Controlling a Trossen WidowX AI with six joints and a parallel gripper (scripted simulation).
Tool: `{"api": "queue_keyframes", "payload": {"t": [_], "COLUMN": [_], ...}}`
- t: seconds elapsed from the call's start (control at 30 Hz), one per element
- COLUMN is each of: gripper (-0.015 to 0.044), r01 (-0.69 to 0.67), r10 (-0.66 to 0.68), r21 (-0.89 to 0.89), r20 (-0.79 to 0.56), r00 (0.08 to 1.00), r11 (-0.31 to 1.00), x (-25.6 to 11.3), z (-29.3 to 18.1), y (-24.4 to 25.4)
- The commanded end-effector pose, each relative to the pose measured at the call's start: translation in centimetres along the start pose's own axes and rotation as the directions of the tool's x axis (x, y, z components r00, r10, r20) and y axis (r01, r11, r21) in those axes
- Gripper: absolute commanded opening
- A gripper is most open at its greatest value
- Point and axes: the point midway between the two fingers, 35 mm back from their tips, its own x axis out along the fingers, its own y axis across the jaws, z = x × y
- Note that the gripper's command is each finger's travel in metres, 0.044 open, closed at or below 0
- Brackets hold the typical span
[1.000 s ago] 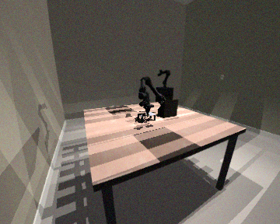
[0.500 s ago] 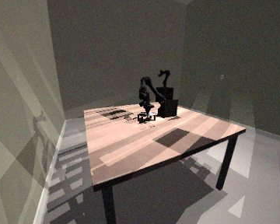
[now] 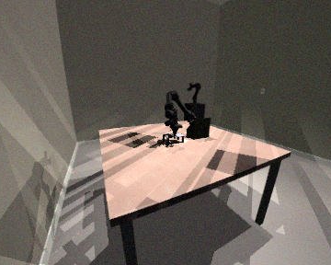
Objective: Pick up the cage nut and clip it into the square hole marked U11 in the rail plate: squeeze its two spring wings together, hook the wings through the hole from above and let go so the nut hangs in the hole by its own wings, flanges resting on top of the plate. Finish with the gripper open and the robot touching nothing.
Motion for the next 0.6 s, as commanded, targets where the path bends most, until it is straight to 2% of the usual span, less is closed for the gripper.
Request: {"api": "queue_keyframes", "payload": {"t": [0.0,0.57], "gripper": [0.0032,0.0032], "r01": [0.012,0.047], "r10": [-0.012,-0.047], "r21": [0.005,0.006], "r20": [0.004,0.004], "r00": [1.0,0.999], "r11": [1.0,0.999], "x": [-0.04,-0.03], "z": [0.13,0.17], "y": [0.0,0.18]}}
